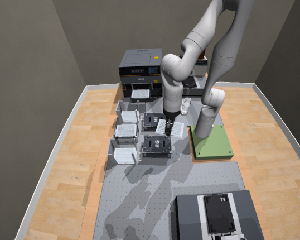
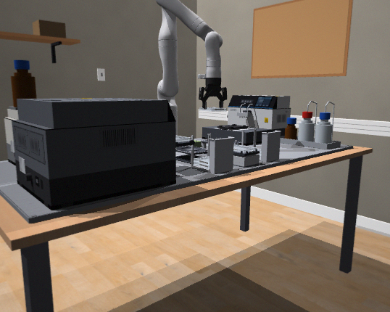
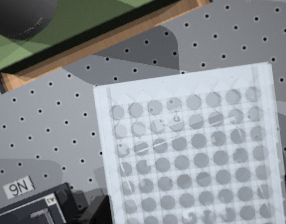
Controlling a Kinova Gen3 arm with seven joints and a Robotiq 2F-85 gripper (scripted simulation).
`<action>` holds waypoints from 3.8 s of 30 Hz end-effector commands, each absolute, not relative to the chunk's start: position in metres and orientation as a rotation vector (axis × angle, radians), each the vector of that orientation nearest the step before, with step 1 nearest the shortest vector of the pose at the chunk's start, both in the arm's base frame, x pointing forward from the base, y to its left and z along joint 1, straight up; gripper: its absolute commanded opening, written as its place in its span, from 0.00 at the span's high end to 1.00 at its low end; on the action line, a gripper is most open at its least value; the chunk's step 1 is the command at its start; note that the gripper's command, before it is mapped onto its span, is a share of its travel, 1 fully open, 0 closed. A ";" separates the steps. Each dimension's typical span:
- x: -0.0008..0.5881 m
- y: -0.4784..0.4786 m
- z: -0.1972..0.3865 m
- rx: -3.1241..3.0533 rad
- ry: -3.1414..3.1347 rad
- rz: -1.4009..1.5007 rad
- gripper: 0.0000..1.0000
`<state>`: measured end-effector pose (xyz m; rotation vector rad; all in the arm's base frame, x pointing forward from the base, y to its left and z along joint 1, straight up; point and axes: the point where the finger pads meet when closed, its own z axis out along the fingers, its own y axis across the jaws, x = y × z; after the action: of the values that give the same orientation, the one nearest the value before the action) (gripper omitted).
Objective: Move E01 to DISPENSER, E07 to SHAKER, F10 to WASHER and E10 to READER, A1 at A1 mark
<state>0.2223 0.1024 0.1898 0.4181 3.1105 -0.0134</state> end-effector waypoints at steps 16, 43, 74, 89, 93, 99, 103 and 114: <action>0.234 0.051 0.190 0.210 3.133 -0.010 0.06; 0.239 -0.026 0.191 -0.127 3.139 -0.011 0.06; 0.222 -0.120 0.192 -0.489 3.104 -0.011 0.06; 0.209 -0.162 0.192 -0.723 3.059 -0.012 0.06; 0.206 -0.171 0.192 -0.730 3.057 -0.012 0.06; 0.201 -0.187 0.192 -0.819 3.034 -0.012 0.06; 0.197 -0.200 0.192 -0.890 3.015 -0.012 0.06; 0.187 -0.228 0.192 -0.967 2.991 -0.012 0.06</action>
<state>0.1885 -0.2230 0.1922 -0.9672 2.9912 -0.0110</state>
